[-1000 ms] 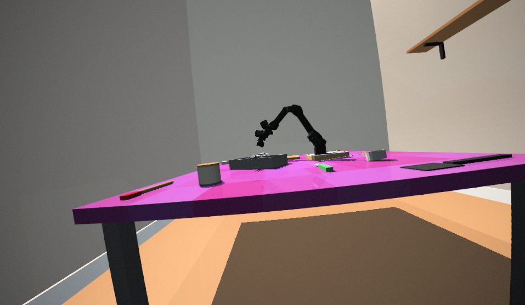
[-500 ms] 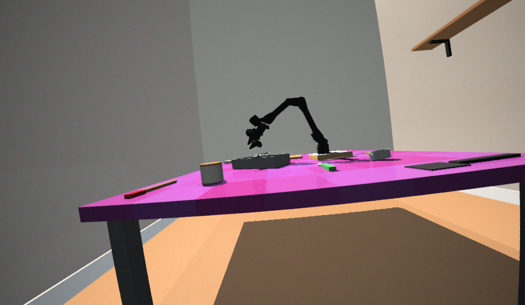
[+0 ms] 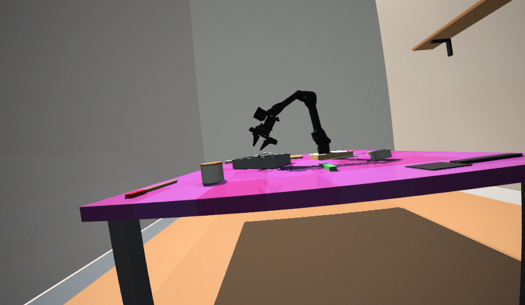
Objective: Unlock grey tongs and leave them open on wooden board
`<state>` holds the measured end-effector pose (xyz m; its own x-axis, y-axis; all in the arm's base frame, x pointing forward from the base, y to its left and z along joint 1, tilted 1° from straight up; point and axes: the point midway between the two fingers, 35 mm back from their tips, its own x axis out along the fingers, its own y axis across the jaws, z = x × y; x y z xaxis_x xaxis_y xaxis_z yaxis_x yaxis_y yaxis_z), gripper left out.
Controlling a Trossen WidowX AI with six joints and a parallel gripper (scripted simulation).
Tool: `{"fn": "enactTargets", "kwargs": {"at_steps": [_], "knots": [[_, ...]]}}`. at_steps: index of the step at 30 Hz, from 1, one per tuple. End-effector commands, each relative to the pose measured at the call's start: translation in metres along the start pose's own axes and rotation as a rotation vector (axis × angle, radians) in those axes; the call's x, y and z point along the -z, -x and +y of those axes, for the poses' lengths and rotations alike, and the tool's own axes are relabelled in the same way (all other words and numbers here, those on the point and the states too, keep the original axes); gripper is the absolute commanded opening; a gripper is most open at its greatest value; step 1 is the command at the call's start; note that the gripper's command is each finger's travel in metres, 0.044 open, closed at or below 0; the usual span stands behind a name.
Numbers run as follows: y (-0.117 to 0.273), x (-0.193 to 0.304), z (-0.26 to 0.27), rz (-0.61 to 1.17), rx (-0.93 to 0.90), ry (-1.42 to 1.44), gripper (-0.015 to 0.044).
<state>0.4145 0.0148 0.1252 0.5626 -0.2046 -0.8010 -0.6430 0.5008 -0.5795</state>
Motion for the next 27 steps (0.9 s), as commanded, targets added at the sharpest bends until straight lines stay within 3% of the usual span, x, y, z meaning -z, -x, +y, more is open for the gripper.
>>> {"fn": "enactTargets", "kwargs": {"at_steps": [1, 6, 27], "knots": [[0.011, -0.011, 0.023, -0.002, -0.023, 0.077, 0.026], [0.02, -0.021, 0.056, 0.028, -0.075, 0.192, 0.026], [0.01, -0.032, 0.059, 0.027, -0.075, 0.191, 0.026]]}}
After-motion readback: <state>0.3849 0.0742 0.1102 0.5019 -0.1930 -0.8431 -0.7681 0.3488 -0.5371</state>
